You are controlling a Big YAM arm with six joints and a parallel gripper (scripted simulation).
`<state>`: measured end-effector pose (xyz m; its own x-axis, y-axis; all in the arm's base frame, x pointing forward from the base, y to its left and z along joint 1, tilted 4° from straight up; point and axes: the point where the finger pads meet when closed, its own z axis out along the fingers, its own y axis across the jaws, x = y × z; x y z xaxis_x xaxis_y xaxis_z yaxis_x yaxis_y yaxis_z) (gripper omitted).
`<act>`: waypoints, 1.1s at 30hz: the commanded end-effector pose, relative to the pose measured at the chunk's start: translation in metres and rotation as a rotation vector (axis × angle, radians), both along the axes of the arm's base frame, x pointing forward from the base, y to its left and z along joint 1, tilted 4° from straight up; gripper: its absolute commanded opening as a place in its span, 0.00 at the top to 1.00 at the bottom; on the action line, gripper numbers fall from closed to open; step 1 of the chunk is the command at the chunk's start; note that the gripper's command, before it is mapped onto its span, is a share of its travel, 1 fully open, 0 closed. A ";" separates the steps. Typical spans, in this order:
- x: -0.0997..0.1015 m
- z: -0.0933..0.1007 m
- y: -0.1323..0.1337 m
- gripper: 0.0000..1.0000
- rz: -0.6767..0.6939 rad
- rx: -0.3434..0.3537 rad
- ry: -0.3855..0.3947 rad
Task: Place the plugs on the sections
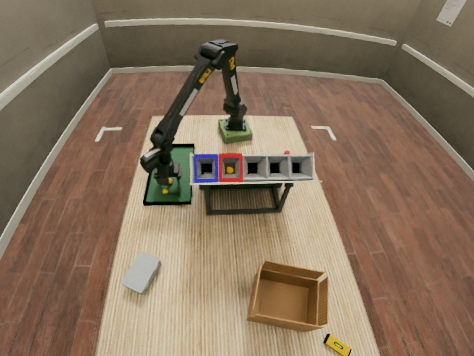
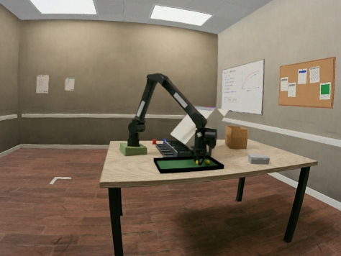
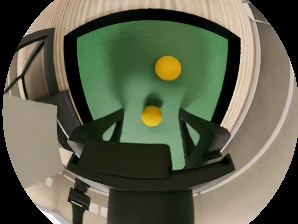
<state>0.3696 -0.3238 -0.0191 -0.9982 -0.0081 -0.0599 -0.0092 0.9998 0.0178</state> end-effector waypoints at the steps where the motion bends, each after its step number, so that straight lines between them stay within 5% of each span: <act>1: 0.014 0.008 -0.002 0.20 0.000 -0.015 -0.019; 33: 0.017 0.011 -0.004 0.20 0.000 -0.015 -0.019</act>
